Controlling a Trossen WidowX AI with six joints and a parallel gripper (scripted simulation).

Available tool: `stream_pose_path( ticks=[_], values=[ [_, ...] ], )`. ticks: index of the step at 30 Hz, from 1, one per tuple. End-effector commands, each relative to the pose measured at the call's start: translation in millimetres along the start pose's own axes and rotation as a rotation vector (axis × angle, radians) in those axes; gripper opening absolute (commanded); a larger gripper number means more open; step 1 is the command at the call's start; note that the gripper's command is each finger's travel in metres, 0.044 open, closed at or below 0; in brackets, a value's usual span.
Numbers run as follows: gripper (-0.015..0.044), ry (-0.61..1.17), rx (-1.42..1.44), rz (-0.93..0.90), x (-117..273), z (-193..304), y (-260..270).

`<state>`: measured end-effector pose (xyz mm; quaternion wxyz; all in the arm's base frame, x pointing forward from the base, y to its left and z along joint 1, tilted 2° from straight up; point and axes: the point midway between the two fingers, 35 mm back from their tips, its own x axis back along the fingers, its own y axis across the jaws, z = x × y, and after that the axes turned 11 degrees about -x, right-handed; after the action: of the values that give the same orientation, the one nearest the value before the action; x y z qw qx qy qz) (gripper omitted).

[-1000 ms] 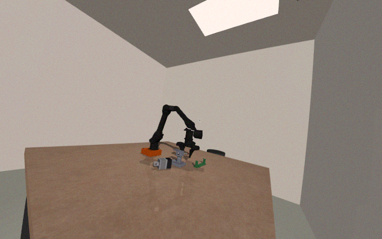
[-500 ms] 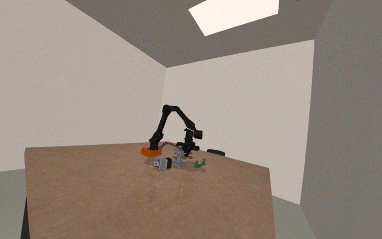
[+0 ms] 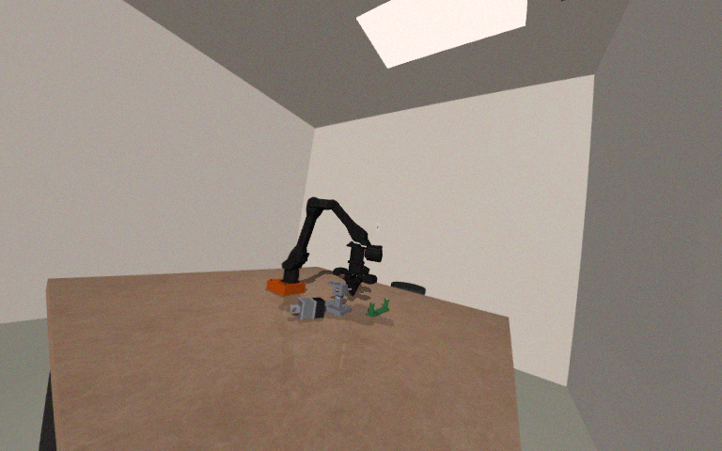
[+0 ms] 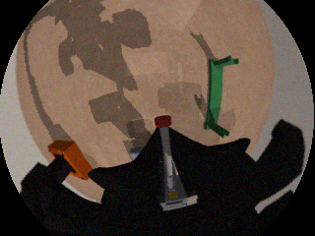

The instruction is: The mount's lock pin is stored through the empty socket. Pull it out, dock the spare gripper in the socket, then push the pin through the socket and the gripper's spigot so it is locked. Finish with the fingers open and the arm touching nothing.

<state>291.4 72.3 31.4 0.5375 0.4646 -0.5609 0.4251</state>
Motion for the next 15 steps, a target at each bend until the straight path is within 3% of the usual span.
stream_pose_path(
  ticks=[1, 15],
  values=[
    [0.0000, -0.062, 0.006, -0.009, 4.4, -3.4, 0.4],
    [0.0000, -0.133, 0.004, -0.030, 8.3, -11.6, 1.0]
  ],
)
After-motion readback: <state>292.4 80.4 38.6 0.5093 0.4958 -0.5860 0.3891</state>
